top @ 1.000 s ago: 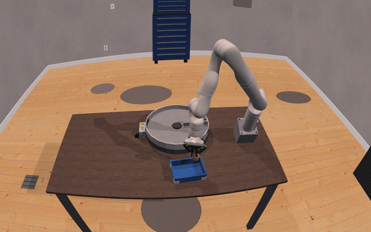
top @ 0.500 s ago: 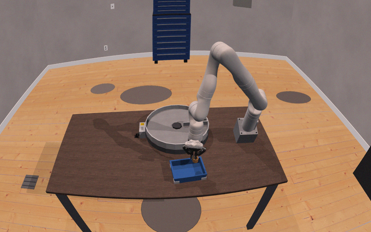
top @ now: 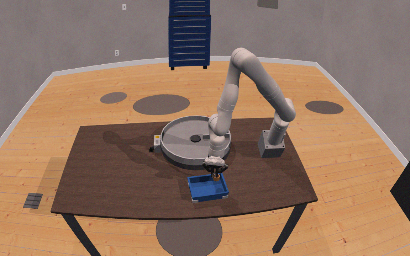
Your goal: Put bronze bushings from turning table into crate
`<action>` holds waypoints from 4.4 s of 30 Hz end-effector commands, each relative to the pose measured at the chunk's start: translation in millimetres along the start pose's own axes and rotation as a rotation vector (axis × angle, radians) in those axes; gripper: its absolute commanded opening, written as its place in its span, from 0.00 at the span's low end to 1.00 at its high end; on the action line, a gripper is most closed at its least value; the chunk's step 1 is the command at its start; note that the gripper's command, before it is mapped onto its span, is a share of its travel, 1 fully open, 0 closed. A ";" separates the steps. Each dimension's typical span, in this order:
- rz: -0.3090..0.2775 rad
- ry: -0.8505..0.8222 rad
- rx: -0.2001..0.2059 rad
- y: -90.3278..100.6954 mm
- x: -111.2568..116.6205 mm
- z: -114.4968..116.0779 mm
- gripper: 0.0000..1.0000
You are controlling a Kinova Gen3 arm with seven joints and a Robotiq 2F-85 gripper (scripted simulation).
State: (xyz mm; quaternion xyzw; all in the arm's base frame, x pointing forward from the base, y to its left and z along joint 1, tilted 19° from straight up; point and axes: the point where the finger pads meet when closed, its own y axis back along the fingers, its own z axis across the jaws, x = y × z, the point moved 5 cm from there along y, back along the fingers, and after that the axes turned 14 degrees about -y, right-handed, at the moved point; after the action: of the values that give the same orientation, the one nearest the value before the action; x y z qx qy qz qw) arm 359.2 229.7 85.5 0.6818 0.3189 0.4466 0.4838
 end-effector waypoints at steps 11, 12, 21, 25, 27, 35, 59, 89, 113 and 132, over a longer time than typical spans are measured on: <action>-0.003 0.001 0.005 -4.1 -0.3 -1.8 0.00; -0.003 0.001 0.005 -4.1 -0.3 -1.8 0.00; -0.003 0.001 0.005 -12.6 -0.4 -1.9 0.00; -0.003 0.001 0.005 -12.6 -0.4 -1.9 0.00; -0.003 0.001 0.005 -12.6 -0.4 -1.9 0.00; -0.003 0.001 0.006 -21.1 -0.4 -2.0 0.00; -0.003 0.001 0.006 -29.7 -0.4 -2.1 0.00; -0.003 0.002 0.006 -46.7 -0.4 -2.2 0.00; -0.003 0.002 0.007 -50.1 -0.4 -2.1 0.00; -0.003 0.002 0.007 -50.1 -0.4 -2.0 0.16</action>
State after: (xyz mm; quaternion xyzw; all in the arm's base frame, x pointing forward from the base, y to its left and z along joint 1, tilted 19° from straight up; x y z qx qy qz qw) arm 356.6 246.7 37.8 0.6827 0.3226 0.4449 0.4816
